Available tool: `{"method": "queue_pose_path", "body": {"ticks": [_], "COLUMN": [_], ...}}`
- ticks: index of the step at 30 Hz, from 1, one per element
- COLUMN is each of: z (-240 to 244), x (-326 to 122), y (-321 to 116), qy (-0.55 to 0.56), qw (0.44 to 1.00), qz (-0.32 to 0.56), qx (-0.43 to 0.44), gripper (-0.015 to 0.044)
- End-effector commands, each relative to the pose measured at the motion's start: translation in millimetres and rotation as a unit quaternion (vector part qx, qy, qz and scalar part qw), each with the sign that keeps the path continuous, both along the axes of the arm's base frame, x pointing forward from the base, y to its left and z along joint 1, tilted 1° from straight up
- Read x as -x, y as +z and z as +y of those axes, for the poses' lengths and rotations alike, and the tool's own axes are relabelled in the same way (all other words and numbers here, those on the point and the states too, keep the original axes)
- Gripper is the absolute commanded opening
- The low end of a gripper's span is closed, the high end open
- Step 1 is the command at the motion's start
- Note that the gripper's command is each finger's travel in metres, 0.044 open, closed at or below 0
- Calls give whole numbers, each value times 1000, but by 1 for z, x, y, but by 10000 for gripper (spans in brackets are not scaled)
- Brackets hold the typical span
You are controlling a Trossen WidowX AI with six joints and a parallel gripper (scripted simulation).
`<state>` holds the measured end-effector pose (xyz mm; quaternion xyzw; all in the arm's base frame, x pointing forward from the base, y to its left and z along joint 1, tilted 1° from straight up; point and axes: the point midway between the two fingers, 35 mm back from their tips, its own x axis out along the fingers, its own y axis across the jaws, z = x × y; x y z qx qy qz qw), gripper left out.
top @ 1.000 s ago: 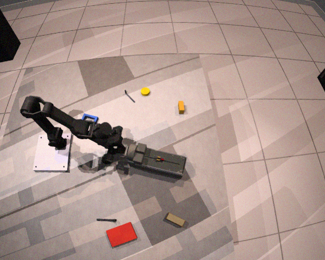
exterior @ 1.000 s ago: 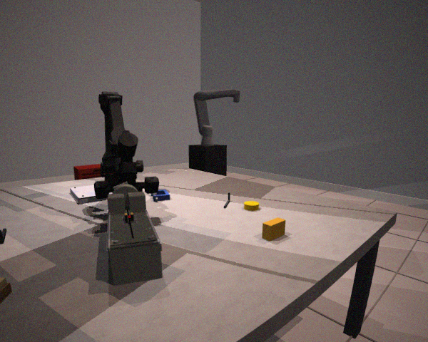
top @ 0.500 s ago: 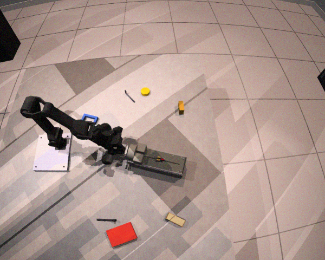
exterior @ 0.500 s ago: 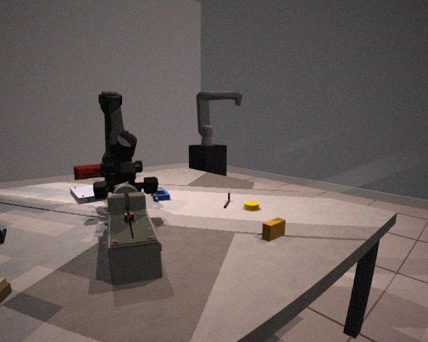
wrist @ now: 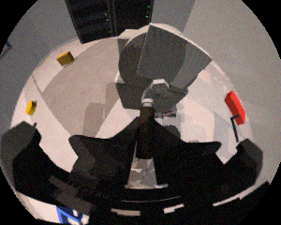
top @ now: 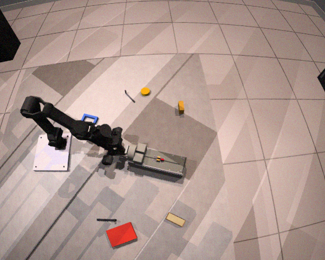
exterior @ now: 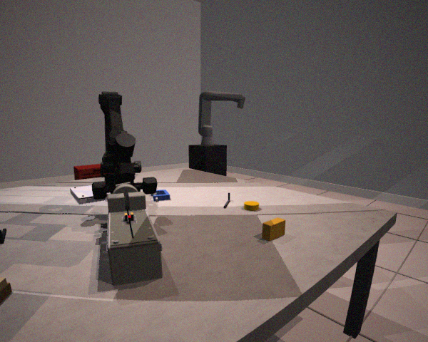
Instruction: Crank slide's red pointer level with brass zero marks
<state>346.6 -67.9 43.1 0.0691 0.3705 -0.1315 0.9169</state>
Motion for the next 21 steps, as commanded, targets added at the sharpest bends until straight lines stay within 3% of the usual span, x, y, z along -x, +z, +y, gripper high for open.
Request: {"method": "queue_pose_path", "body": {"ticks": [1,21], "z": [-9,-14], "x": [3,5], "y": [-1,0], "qy": [-12,-12], "qw": [1000,1000], "qz": [4,4], "qx": [6,6], "gripper": [0,0]}}
